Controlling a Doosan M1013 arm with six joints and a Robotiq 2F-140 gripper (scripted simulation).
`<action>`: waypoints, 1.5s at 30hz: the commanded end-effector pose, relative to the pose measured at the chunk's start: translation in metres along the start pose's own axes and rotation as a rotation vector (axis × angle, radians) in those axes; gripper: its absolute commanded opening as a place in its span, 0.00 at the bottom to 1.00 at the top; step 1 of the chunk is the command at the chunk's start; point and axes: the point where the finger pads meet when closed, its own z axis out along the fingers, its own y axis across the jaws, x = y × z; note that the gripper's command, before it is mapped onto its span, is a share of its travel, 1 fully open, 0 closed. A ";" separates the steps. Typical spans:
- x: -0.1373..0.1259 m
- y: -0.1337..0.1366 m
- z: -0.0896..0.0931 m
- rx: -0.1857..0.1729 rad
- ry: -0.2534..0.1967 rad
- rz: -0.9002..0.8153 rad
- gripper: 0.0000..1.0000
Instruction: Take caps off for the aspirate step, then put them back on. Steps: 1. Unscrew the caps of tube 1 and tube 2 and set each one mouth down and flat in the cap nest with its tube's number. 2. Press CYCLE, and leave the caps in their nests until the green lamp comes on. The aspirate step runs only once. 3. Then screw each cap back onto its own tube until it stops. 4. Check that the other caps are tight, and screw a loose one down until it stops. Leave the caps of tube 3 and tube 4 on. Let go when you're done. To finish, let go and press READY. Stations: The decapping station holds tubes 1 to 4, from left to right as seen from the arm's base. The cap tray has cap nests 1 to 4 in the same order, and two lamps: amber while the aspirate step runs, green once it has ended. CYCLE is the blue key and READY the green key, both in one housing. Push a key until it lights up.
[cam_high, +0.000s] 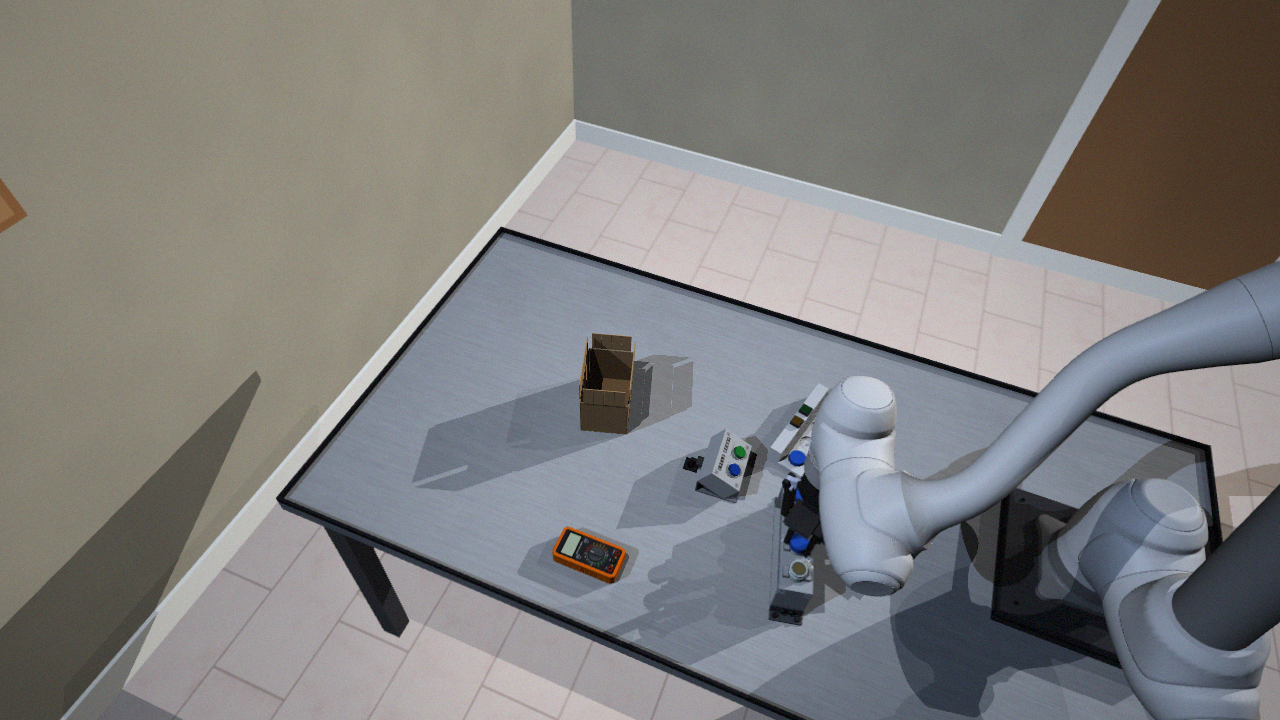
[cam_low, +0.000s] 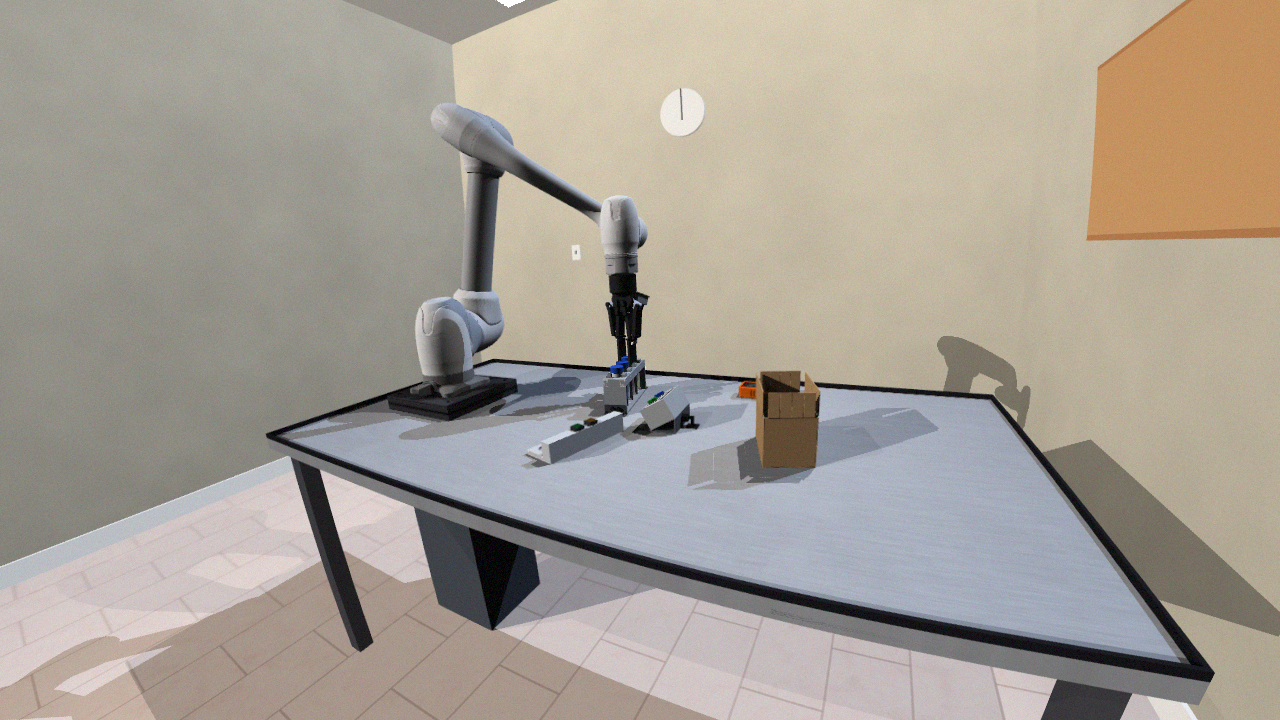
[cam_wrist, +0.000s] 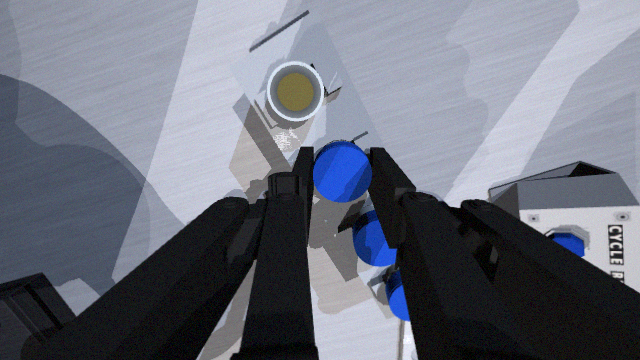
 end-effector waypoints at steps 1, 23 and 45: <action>0.000 0.000 -0.001 -0.001 0.001 0.000 0.30; 0.000 0.000 -0.001 -0.001 0.000 -0.900 0.30; 0.000 0.000 -0.001 -0.001 0.000 -1.047 0.41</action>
